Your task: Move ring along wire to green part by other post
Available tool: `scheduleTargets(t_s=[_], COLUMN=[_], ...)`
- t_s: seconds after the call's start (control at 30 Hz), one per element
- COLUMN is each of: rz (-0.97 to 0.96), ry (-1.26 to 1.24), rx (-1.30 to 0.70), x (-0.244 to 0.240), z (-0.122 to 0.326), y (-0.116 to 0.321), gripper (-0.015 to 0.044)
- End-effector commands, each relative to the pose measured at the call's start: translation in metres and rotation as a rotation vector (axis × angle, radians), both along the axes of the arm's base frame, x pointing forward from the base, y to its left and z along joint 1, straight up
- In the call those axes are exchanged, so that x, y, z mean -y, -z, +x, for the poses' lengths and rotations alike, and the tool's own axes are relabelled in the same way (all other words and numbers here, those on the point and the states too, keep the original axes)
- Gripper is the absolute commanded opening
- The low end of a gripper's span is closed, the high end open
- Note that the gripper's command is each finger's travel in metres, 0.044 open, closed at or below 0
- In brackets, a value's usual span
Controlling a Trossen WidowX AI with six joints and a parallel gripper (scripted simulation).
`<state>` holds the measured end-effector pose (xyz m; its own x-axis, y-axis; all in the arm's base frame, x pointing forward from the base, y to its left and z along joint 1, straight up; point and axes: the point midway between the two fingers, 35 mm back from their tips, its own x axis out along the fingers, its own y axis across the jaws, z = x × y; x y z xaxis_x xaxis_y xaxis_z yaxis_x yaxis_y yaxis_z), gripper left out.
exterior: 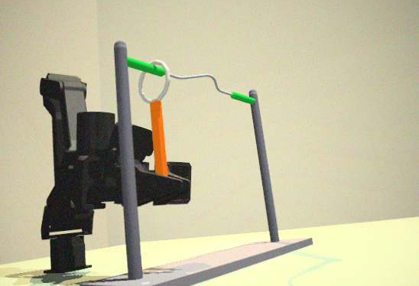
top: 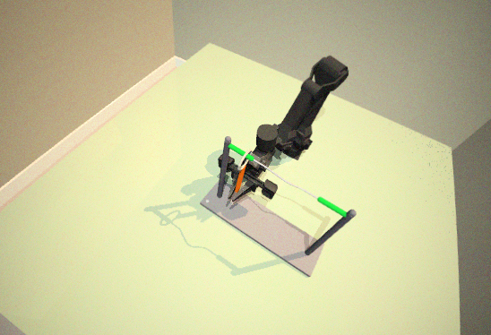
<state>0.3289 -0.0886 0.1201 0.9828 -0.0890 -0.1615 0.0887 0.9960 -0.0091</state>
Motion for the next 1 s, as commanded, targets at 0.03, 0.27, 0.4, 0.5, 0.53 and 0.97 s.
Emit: scheduleTargets(t_s=[0.03,0.27,0.4,0.5,0.53,0.97], rz=[0.000,0.000,0.000,-0.001,-0.001,-0.004], ry=[0.000,0.000,0.000,0.001,0.001,0.004], rx=[0.000,0.000,0.000,0.000,0.000,0.001], x=[0.000,0.000,0.000,0.000,0.000,0.000], z=[0.000,0.000,0.000,0.000,0.000,0.000], y=[0.000,0.000,0.000,-0.003,-0.004,-0.018], gripper=[-0.0076,-0.0150,-0.0150,-0.0150,-0.0150,-0.0150])
